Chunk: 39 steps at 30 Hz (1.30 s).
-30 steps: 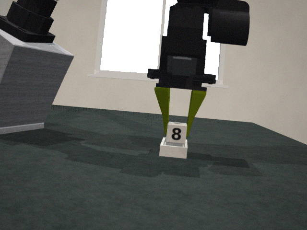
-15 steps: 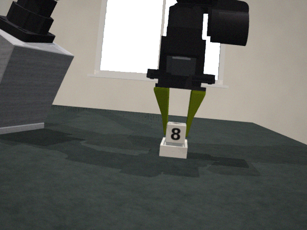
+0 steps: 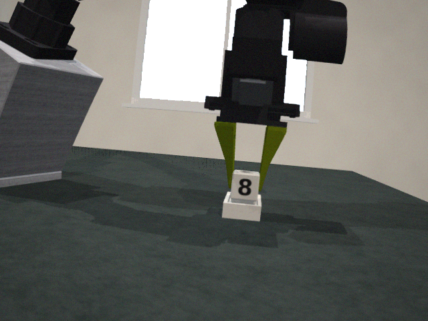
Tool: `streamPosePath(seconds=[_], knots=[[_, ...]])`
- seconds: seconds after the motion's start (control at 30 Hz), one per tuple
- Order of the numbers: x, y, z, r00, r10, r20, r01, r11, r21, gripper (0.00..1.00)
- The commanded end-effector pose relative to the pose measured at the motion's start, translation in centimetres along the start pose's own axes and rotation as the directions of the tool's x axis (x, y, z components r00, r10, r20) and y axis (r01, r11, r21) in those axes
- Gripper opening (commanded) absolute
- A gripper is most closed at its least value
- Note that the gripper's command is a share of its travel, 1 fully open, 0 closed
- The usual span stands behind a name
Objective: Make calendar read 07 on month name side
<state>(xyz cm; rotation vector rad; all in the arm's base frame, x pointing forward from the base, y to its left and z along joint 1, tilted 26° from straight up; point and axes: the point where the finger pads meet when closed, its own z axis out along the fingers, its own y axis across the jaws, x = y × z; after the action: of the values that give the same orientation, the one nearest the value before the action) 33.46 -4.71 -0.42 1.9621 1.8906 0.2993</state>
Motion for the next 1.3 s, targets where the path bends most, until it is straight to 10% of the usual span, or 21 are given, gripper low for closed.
streamPosePath(seconds=[0.0,1.27], knots=[[-0.3,0.5,-0.1,1.000,-0.002,0.004,0.003,1.000,-0.019,0.26],[-0.4,0.8,0.9,1.000,-0.002,0.005,0.002,1.000,-0.020,0.26]])
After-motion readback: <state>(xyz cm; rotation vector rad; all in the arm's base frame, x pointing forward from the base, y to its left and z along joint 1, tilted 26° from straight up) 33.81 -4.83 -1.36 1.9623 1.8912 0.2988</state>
